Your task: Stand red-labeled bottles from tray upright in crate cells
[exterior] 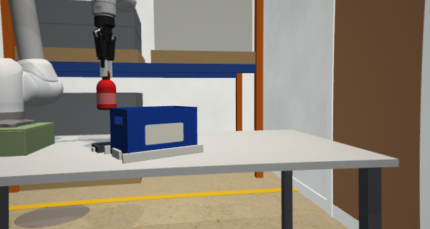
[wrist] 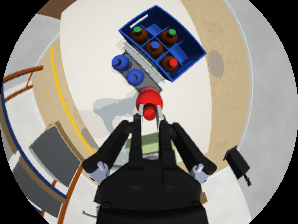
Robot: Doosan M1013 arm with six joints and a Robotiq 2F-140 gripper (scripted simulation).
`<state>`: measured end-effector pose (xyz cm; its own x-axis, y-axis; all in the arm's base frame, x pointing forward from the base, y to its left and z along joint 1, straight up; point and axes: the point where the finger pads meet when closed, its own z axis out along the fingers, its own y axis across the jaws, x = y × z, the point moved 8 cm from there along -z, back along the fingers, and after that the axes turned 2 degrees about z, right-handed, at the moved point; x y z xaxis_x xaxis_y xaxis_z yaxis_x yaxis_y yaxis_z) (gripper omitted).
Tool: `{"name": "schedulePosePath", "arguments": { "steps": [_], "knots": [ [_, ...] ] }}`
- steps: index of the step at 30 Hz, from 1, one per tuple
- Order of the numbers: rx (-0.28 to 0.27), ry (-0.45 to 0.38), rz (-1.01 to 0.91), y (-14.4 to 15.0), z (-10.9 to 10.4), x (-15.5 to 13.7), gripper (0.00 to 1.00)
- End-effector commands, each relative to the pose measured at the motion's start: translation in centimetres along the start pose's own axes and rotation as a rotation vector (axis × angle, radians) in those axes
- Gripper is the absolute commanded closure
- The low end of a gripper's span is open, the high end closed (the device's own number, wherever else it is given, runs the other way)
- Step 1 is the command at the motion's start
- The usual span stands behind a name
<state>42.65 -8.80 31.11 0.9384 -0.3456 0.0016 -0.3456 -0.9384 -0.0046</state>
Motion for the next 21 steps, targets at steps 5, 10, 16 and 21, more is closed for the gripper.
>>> {"name": "schedulePosePath", "arguments": {
  "steps": [5,10,16,21],
  "knots": [
    [0.0,0.0,0.0,0.0,-0.1,0.0,1.0],
    [0.0,0.0,0.0,0.0,-0.3,0.0,1.0],
    [0.0,0.0,0.0,0.0,-1.0,0.0,1.0],
    [0.0,0.0,0.0,0.0,-1.4,0.0,1.0]
  ]
}}
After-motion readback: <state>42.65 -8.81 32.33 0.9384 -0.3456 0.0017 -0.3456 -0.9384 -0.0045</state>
